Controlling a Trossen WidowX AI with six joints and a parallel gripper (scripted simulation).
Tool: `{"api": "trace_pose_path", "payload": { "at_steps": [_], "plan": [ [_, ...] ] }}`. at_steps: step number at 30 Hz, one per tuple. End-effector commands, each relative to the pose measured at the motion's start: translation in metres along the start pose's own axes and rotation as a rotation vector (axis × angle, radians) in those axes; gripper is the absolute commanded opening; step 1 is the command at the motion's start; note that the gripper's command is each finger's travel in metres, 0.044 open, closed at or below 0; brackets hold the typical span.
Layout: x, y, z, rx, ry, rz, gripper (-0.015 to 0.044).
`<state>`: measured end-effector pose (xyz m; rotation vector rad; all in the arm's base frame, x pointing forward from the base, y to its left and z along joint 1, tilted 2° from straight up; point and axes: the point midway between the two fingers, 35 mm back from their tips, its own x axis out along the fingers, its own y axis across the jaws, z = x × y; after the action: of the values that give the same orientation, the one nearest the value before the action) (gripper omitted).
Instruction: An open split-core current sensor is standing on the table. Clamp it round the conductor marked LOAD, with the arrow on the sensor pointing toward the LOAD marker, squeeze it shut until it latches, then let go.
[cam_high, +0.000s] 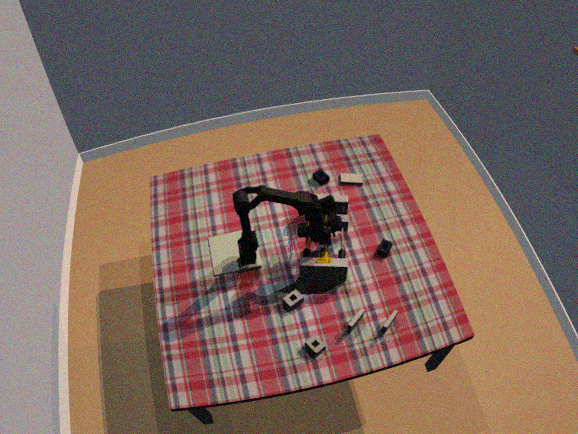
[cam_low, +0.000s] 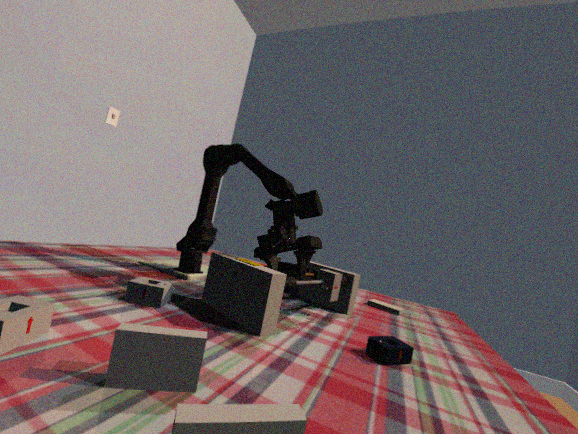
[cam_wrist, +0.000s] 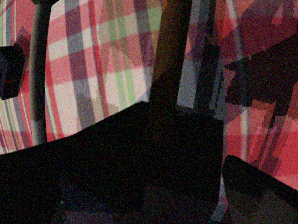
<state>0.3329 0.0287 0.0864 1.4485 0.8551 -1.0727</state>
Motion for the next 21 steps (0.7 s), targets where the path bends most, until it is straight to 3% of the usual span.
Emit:
{"api": "trace_pose_path", "payload": {
  "at_steps": [1,9,17,21],
  "plan": [
    [0.000,0.000,0.000,0.000,0.000,-0.001,0.0440],
    [-0.002,0.001,-0.001,0.000,0.000,-0.003,0.0440],
    [-0.091,0.013,-0.019,0.005,-0.004,-0.085,0.0440],
    [-0.100,0.013,-0.020,0.006,-0.005,-0.092,0.0440]
  ]
}}
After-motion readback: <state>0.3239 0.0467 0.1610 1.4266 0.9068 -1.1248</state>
